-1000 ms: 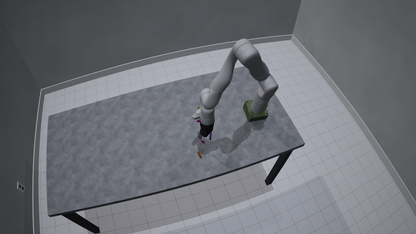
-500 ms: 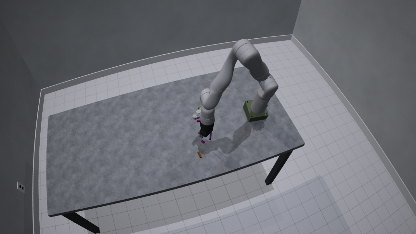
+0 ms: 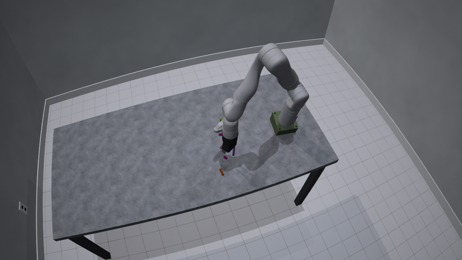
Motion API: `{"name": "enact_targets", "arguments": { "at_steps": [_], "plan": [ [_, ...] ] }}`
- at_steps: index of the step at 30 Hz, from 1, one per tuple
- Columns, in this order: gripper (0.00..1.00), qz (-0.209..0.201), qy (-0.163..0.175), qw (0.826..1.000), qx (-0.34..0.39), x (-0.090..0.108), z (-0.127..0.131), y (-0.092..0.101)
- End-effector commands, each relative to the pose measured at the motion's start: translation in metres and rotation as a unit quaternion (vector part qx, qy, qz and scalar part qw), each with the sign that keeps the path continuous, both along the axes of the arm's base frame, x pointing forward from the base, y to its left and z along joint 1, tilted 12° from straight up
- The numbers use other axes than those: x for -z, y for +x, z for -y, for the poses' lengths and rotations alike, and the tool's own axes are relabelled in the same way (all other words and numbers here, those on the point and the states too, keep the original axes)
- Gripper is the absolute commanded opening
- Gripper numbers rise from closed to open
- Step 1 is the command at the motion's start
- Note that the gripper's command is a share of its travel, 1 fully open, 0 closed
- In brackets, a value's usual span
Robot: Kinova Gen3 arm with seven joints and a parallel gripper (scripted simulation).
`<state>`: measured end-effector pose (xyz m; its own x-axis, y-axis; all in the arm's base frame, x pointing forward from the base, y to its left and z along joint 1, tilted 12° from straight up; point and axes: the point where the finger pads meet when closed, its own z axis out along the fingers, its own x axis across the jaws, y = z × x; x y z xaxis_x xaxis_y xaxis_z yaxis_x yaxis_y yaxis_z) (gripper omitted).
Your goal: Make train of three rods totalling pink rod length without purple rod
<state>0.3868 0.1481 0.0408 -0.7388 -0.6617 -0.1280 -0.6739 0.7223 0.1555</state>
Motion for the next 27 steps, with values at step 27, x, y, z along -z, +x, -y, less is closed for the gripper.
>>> {"name": "enact_targets", "arguments": {
  "at_steps": [27],
  "plan": [
    [0.54,0.001,0.001,1.0,0.008,0.013,-0.003,0.001]
  ]
}}
